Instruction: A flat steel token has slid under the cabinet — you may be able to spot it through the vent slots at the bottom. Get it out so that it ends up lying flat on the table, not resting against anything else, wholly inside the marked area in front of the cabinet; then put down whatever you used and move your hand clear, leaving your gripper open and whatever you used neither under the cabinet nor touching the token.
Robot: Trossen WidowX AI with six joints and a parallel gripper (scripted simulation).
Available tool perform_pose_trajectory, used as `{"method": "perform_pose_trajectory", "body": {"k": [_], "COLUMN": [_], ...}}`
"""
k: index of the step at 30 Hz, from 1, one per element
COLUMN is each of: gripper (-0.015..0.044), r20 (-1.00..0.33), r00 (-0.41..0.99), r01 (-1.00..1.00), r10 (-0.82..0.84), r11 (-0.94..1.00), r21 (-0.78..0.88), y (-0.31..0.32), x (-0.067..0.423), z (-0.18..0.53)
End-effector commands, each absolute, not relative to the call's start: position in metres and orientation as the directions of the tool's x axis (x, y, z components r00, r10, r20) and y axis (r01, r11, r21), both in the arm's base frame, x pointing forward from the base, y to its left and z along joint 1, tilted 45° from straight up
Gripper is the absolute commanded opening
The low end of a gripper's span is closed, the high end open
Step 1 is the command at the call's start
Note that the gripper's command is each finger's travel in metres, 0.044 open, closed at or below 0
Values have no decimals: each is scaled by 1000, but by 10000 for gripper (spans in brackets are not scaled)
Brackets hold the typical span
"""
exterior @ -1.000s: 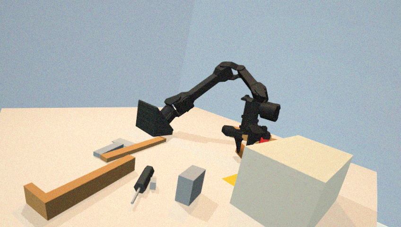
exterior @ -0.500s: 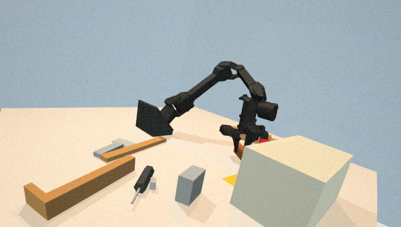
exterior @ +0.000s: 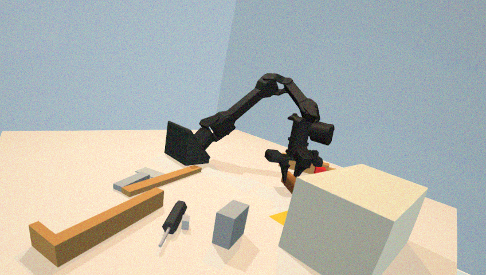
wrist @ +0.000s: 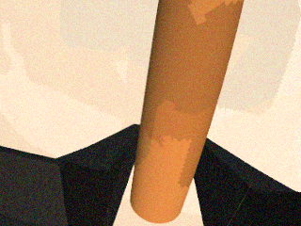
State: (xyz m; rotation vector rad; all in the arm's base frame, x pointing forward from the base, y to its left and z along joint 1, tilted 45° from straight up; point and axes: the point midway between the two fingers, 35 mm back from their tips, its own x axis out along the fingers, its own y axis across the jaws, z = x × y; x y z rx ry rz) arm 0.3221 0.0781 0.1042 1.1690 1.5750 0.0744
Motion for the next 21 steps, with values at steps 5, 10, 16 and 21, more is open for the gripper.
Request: {"method": "perform_pose_trajectory", "body": {"k": [5, 10, 16, 21], "gripper": [0, 0, 0, 0], "r20": [-712, -712, -712, -712], "r00": [105, 105, 105, 104], "r01": [626, 627, 627, 627], "r10": [694, 694, 695, 695], "r11": [510, 510, 510, 509], "r21": [590, 590, 590, 590], "y": [84, 88, 92, 96], "x": [314, 309, 304, 299], "z": [108, 110, 114, 116]}}
